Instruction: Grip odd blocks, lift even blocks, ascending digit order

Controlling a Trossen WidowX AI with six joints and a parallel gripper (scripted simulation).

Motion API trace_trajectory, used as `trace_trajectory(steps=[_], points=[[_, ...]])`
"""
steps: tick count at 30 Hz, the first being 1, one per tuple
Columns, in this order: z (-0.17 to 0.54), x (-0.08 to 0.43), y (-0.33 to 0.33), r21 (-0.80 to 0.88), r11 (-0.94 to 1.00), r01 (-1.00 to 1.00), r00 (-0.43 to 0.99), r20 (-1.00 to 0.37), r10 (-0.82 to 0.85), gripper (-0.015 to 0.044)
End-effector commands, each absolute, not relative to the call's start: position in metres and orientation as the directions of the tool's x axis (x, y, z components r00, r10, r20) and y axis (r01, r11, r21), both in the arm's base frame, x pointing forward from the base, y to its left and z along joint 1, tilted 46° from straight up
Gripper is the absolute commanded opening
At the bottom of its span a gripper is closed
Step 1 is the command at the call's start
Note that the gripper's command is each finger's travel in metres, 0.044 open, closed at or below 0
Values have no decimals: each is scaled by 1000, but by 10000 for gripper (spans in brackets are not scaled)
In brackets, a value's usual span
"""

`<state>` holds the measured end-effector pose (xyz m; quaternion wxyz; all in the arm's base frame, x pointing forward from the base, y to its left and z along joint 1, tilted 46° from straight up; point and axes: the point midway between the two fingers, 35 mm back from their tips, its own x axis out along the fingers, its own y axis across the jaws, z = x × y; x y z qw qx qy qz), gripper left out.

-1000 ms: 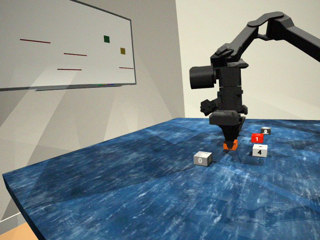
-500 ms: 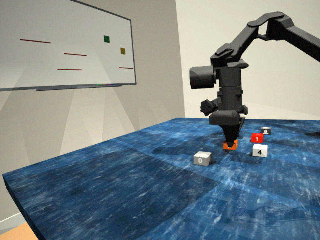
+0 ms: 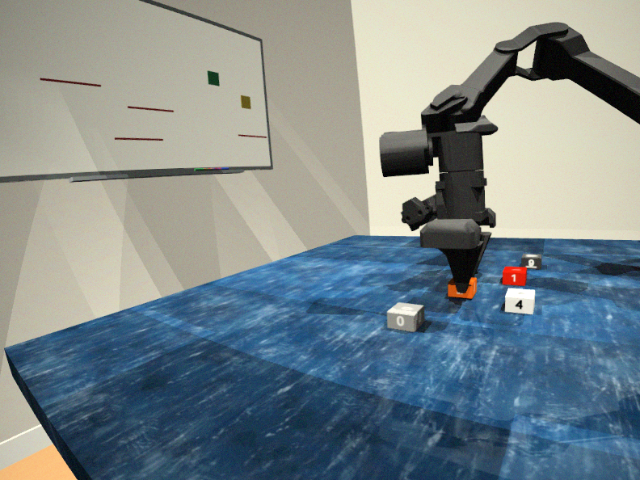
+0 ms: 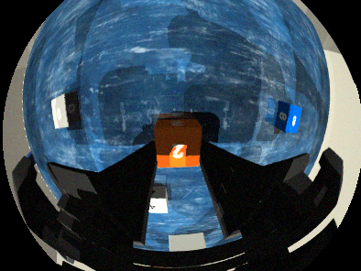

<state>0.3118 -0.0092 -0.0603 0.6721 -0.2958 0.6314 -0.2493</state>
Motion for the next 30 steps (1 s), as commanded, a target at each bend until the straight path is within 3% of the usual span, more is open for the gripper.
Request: trace_trajectory(steps=[1,30], points=[[-55,313,-4,-712,702,-35,84,-702,-708,120],[-62,314,-11,-712,701,-35,84,-701,-708,120]])
